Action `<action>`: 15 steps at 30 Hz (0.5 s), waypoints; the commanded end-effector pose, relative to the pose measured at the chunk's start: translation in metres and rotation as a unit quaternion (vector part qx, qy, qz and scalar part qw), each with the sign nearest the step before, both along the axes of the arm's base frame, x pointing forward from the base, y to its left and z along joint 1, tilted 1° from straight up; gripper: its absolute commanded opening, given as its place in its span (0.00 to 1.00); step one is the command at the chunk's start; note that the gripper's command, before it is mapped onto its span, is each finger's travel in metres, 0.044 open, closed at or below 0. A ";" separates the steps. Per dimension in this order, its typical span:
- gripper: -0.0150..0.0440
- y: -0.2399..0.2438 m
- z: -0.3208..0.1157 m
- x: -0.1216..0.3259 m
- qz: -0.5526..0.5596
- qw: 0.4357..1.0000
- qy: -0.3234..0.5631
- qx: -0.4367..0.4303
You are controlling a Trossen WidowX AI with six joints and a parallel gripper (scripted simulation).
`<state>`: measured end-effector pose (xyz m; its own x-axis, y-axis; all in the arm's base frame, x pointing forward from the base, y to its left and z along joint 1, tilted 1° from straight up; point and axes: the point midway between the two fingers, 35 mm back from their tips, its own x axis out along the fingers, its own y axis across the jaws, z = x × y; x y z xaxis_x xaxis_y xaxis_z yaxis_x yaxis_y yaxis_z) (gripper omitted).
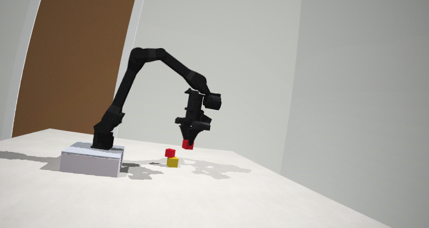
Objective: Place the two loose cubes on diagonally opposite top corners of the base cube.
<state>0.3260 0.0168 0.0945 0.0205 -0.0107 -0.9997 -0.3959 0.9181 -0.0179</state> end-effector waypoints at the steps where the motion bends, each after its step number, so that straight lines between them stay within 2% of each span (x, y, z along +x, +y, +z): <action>1: 0.43 0.010 0.000 -0.001 -0.052 0.999 -0.001 0.002; 15: 0.43 0.046 -0.002 -0.009 -0.236 0.972 -0.002 0.007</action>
